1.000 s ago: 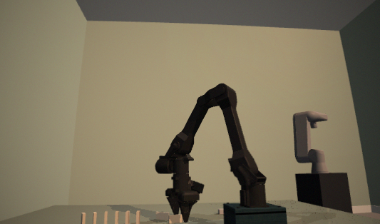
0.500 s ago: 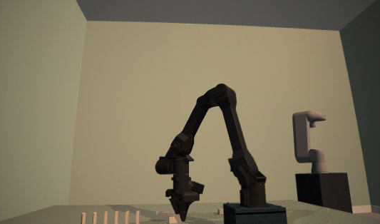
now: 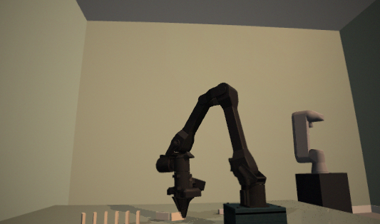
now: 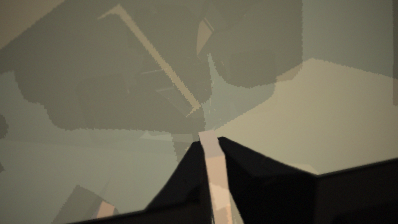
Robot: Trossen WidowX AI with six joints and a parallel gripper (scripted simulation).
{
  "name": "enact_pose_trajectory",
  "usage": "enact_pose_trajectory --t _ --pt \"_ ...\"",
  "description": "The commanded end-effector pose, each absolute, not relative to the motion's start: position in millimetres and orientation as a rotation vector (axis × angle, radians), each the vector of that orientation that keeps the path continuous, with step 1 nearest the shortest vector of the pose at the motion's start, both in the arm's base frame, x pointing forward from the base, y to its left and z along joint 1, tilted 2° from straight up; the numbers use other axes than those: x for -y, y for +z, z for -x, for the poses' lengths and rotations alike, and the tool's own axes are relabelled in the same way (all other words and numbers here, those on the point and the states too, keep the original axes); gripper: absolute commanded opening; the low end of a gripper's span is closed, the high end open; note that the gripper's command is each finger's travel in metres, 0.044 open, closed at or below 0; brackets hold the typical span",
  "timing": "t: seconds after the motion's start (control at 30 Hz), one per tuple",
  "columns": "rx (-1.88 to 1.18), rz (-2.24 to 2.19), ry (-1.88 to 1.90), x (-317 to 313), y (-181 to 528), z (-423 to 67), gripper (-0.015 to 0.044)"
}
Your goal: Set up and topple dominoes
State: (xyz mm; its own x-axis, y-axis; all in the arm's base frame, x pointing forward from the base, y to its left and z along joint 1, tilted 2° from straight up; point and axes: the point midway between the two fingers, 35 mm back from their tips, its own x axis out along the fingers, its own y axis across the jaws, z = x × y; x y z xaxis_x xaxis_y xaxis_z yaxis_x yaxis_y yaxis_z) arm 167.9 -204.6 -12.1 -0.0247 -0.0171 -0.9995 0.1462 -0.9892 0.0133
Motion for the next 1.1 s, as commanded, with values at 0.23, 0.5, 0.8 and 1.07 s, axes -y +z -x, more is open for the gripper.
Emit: enact_pose_trajectory --t 0.23,0.5,0.8,1.07 --pt "-0.107 -2.114 -2.135 206 124 -165 0.0021" --pt "-0.194 -2.069 -2.091 199 132 -170 0.0021" --pt "-1.075 -1.337 -1.374 100 128 -217 0.0021" --pt "-1.458 -0.634 -0.677 17 124 -220 0.0021"
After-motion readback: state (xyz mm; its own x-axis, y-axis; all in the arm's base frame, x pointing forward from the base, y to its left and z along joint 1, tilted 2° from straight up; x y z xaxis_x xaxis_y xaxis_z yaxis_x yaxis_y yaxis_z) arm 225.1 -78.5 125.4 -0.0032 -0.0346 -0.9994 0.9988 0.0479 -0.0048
